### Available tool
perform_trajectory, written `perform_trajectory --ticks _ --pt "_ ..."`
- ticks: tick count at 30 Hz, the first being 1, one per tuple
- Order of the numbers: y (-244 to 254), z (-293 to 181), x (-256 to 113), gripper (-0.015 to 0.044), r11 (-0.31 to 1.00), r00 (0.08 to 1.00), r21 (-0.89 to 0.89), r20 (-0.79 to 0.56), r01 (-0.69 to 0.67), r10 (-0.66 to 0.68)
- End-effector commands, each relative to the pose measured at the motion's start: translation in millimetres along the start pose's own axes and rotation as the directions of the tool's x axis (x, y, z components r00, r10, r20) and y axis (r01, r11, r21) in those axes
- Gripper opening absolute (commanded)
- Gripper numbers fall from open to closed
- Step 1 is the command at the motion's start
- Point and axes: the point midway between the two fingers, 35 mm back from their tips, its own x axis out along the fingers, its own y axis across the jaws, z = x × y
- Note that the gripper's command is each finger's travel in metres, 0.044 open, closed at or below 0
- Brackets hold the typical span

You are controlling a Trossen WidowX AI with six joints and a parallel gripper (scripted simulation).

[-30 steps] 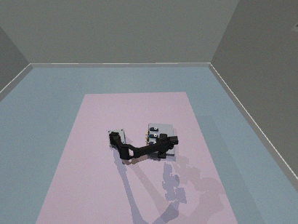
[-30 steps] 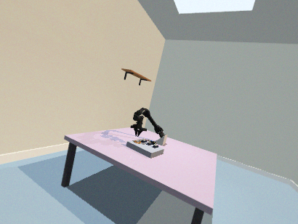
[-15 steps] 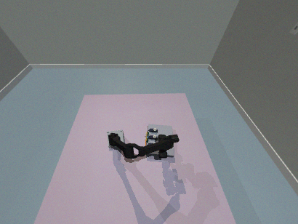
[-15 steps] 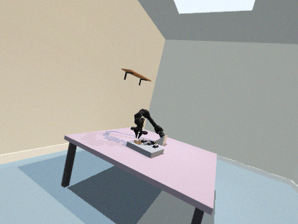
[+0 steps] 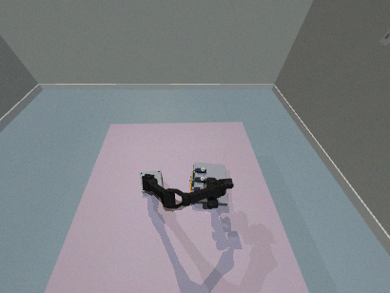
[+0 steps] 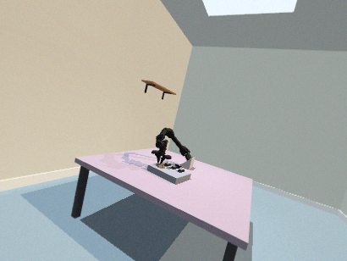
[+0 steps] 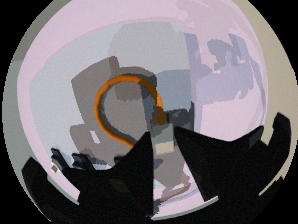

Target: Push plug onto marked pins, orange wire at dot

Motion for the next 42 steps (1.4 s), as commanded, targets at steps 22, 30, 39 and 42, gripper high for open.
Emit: perform_trajectory --ticks 22,30,39,42 --pt "0.3 -0.5 -51.0 0.0 1.0 1.0 -0.005 -0.005 0.001 -0.001" --pt "10.3 -7.7 -55.7 0.0 0.988 1.0 -0.157 -0.005 -0.005 0.005" --pt "29.9 -23.3 -59.9 0.0 0.891 1.0 -0.454 -0.005 -0.015 0.015" --pt "36.1 -28.9 -61.1 0.0 0.838 1.0 -0.545 -0.005 -0.018 0.018"
